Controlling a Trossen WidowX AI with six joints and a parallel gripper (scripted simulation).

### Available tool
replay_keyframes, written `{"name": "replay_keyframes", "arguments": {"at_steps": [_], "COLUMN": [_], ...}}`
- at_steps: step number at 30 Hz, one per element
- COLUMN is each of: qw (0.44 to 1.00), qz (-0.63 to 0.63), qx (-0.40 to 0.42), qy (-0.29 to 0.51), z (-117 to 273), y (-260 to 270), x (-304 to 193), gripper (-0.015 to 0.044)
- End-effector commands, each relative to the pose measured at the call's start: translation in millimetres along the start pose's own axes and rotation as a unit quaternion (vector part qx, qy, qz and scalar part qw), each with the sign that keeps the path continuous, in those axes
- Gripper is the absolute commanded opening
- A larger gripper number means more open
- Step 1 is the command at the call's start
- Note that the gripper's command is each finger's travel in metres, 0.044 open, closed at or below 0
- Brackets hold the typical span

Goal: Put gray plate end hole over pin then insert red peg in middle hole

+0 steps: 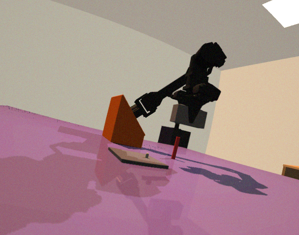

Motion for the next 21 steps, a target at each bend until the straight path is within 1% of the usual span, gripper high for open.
{"name": "replay_keyframes", "arguments": {"at_steps": [1, 21], "qw": [1.0, 1.0], "qz": [-0.005, -0.03], "qx": [-0.003, -0.004], "qy": [0.001, 0.002], "z": [-3.9, -32.9], "y": [-5.1, -21.8], "x": [-12.6, -68.2], "gripper": [0.0, 0.0]}}
Point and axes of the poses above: the point midway between the two fingers, 35 mm back from their tips, its own z axis back along the fingers, its own y axis across the jaws, x = y × z, the point moved 5 cm from there along z, back along the fingers, and after that the axes turned 7 degrees about -z, right-handed, at the moved point
